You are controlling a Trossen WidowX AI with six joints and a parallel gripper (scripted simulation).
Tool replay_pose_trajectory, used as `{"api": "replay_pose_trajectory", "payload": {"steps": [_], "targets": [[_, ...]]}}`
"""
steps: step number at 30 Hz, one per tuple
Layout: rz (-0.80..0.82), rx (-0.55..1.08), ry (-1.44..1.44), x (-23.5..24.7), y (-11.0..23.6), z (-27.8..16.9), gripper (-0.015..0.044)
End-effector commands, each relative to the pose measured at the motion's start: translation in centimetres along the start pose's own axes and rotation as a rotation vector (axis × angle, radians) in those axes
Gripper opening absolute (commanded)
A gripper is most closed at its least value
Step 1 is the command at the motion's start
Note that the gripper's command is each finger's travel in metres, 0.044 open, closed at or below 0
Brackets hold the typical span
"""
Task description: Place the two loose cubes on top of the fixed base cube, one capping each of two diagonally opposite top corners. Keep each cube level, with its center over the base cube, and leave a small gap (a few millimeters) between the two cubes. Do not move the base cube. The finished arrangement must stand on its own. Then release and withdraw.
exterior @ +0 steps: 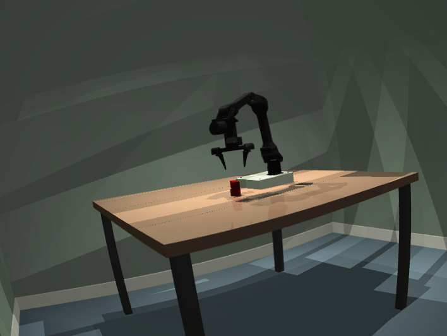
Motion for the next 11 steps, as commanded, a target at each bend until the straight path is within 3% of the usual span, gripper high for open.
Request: {"api": "replay_pose_trajectory", "payload": {"steps": [1, 6, 11], "targets": [[0.004, 0.000, 0.014, 3.7, 0.1, 1.9, 0.0400], [0.009, -0.003, 0.014, 9.5, 0.2, 3.6, 0.0400], [0.009, -0.003, 0.014, 9.7, 0.2, 3.7, 0.0400]]}}
Point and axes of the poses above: the point midway between the two fingers, 35 mm back from their tips, its own y axis back along the fingers, its own x axis across the jaws, z = x × y, the point moved 9 cm from there along y, back along the fingers, and after that the axes turned 15 degrees about -y, right-handed, at the moved point
